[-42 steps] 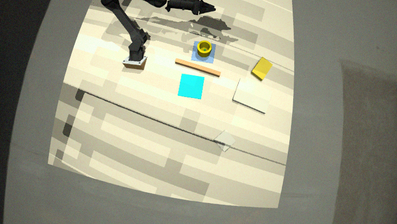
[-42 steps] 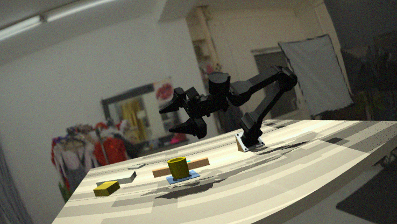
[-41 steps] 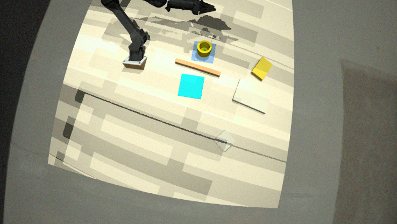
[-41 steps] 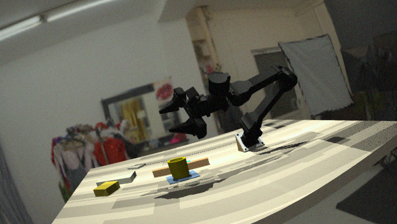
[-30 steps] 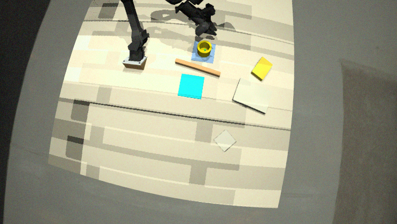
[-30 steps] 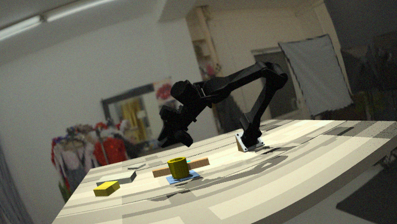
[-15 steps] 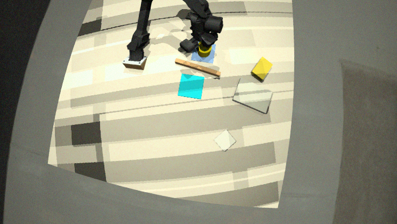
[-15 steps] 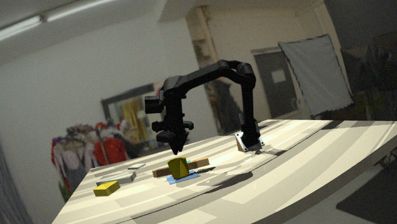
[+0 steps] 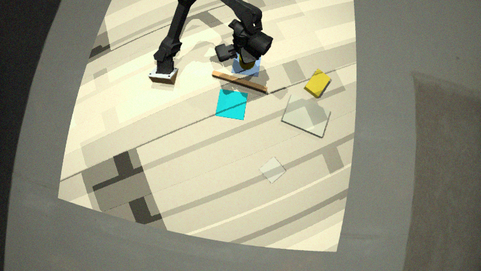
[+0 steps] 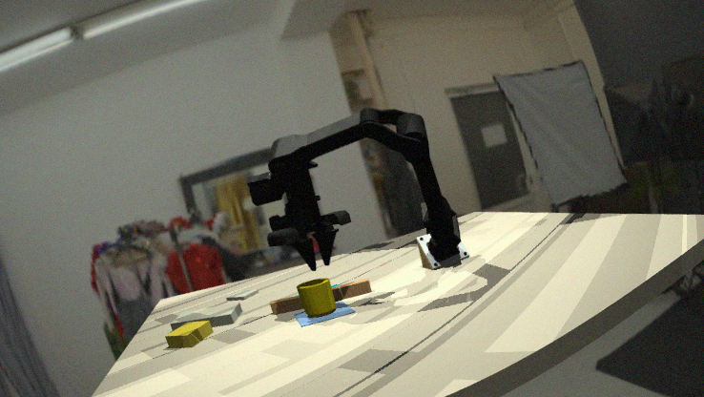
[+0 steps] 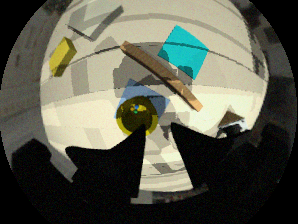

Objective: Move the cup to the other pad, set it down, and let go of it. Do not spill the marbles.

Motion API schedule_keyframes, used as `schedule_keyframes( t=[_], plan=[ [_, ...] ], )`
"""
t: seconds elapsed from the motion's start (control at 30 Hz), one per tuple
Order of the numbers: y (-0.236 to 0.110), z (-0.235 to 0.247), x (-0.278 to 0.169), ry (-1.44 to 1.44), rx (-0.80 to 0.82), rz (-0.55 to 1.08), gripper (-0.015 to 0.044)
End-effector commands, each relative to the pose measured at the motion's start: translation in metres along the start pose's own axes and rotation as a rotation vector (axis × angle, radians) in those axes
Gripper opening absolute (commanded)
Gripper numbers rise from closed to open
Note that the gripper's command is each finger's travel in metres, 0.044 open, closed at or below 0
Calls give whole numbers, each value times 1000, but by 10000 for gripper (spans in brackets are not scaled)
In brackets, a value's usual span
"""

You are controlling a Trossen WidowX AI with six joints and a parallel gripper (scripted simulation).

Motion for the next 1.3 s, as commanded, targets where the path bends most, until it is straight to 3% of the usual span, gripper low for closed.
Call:
schedule_keyframes(
  t=[0.0, 1.27],
  plan=[
    [3, 2, 0, 5, 6, 3, 166],
    [60, 2, -1, 4, 9, 5, 166]
  ],
)
Point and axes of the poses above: the point midway between the two fingers, 35 mm back from their tips, its own y axis out along the fingers, its own z axis across the jaws, x = y × z, the point moved 4 cm from there along -y, back along the fingers, and after that the axes turned 2 degrees about -y, right-handed, at the moved point
